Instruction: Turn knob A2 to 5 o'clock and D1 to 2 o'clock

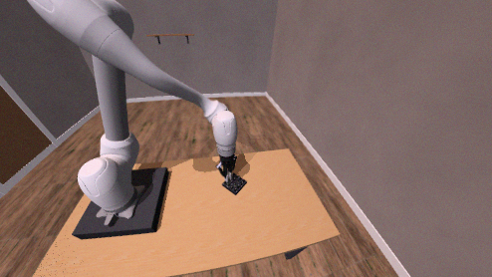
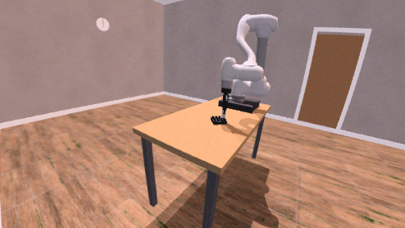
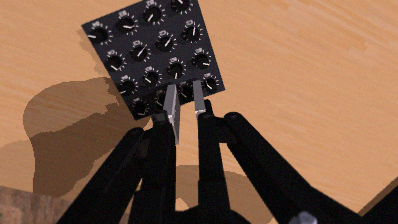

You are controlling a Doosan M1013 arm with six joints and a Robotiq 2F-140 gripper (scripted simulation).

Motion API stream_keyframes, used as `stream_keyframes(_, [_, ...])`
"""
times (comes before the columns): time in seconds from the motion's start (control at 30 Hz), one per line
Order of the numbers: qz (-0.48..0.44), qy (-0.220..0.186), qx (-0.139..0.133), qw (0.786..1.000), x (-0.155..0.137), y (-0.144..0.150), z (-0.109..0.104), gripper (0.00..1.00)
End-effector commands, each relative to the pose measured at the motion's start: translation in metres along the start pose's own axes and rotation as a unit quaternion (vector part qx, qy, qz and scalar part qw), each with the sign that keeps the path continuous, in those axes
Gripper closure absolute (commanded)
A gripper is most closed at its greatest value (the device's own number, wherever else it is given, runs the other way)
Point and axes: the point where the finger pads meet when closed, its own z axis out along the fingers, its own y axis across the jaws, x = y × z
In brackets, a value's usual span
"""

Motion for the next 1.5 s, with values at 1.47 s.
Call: stream_keyframes(1.47, [-0.092, 0.000, 0.000, 0.996, 0.083, 0.012, -0.056, 0.88])
